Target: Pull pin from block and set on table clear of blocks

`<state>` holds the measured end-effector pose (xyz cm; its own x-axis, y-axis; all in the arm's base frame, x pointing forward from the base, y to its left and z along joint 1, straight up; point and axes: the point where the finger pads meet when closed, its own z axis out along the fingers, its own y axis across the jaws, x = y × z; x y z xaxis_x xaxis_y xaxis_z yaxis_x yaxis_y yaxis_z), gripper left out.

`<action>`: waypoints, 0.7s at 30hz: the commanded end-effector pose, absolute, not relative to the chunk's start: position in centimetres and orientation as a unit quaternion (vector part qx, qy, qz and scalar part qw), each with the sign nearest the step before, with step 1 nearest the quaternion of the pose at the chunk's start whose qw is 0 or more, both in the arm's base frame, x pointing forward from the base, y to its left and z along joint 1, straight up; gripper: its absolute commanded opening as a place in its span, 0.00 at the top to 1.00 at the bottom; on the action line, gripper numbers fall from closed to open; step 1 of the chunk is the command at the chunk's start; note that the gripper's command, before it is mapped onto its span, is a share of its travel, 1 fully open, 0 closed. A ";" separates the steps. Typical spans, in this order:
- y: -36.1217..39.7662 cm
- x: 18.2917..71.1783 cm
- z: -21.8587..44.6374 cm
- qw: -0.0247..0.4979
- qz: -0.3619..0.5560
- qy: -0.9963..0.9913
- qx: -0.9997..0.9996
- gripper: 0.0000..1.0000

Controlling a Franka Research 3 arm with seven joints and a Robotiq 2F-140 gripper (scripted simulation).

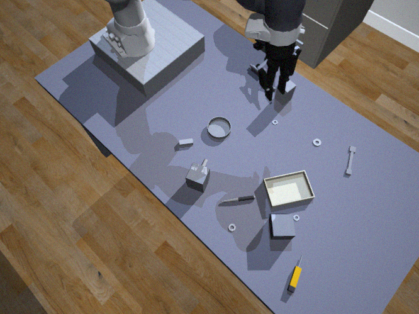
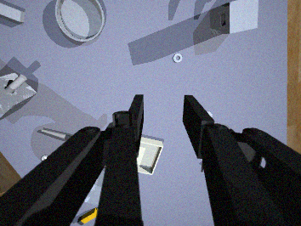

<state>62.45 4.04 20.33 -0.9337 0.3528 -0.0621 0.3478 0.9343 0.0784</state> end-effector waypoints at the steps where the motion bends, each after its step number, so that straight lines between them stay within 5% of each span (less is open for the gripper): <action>1: 4.2 62.5 20.3 0.039 0.033 0.983 0.174 0.67; 21: 5.1 61.2 17.7 0.024 0.037 0.983 0.179 0.67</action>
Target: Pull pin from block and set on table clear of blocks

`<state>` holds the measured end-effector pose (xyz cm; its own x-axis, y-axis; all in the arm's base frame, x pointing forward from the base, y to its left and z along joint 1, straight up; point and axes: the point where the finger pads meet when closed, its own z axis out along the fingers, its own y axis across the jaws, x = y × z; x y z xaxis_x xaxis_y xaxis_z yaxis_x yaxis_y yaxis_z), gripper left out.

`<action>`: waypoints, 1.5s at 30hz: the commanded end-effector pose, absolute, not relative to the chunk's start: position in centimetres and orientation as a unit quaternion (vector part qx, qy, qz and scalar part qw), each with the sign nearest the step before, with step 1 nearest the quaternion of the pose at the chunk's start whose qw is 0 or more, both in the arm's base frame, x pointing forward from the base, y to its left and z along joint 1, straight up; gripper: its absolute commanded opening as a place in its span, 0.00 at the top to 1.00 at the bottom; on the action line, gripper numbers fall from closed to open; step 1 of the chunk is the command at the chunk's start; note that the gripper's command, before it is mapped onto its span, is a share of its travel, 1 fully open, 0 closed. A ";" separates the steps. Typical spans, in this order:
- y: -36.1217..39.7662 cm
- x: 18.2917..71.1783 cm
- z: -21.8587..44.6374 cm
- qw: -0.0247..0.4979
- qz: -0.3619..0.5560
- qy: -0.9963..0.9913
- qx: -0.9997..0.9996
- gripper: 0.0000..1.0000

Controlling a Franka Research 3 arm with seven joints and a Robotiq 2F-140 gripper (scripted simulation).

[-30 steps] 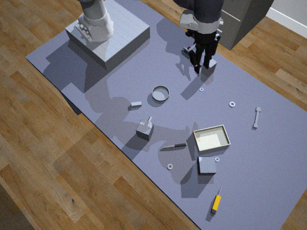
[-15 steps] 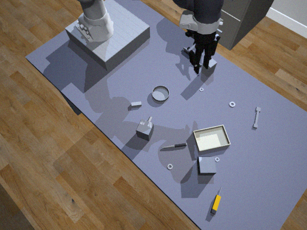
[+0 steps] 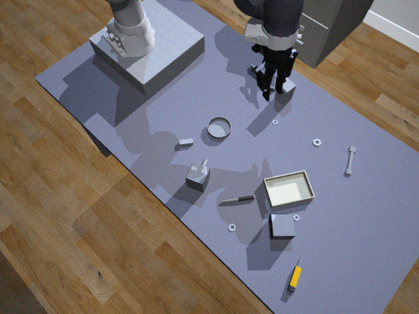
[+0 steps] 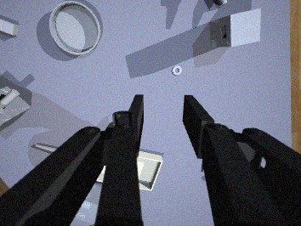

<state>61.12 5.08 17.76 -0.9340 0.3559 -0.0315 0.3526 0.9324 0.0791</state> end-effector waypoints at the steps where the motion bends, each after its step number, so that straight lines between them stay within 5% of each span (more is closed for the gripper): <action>1: 5.1 61.2 17.7 0.024 0.037 0.983 0.179 0.67; 45: 0.5 59.0 13.6 0.014 0.034 0.970 0.241 0.67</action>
<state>59.10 1.84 14.13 -0.9017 0.4323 -0.0079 0.4306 0.8996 0.0730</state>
